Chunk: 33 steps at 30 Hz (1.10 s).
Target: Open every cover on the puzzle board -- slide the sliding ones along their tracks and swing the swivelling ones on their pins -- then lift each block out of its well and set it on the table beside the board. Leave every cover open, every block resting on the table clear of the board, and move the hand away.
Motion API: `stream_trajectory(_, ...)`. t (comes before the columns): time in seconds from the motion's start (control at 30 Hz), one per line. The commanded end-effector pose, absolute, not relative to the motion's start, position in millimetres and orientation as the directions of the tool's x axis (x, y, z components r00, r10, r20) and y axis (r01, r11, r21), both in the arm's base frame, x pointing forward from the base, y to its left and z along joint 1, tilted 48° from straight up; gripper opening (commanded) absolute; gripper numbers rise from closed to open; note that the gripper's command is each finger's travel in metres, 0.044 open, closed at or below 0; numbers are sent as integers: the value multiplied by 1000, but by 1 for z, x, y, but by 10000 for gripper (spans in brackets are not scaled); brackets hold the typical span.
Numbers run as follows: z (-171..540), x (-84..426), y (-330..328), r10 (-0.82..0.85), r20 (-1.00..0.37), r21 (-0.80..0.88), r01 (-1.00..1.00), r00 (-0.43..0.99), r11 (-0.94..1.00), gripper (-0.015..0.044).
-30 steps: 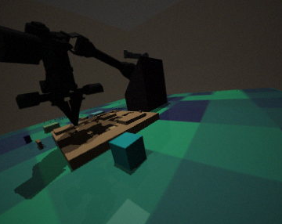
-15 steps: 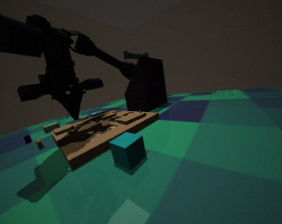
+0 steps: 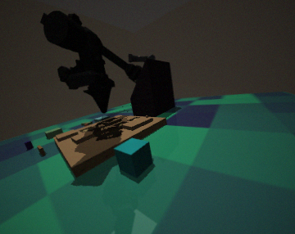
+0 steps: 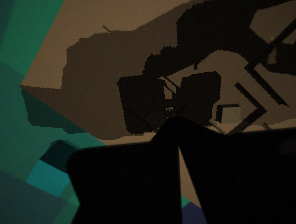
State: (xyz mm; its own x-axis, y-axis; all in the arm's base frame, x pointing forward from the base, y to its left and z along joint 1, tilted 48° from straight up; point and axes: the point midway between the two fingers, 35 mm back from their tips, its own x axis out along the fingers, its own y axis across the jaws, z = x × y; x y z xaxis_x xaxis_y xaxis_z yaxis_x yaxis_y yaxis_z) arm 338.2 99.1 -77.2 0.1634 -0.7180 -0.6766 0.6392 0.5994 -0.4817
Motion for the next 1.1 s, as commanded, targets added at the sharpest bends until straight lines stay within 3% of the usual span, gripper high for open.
stream_trajectory(0.0,-77,318,99,-713,-682,-576,480,164,661,0)
stream_trajectory(0.37,-75,260,86,-714,-681,-729,-55,161,682,0)
stream_trajectory(0.7,-71,208,63,-720,-676,-673,-532,159,515,0)
stream_trajectory(1.07,-73,202,56,-720,-675,-649,-591,159,479,0)
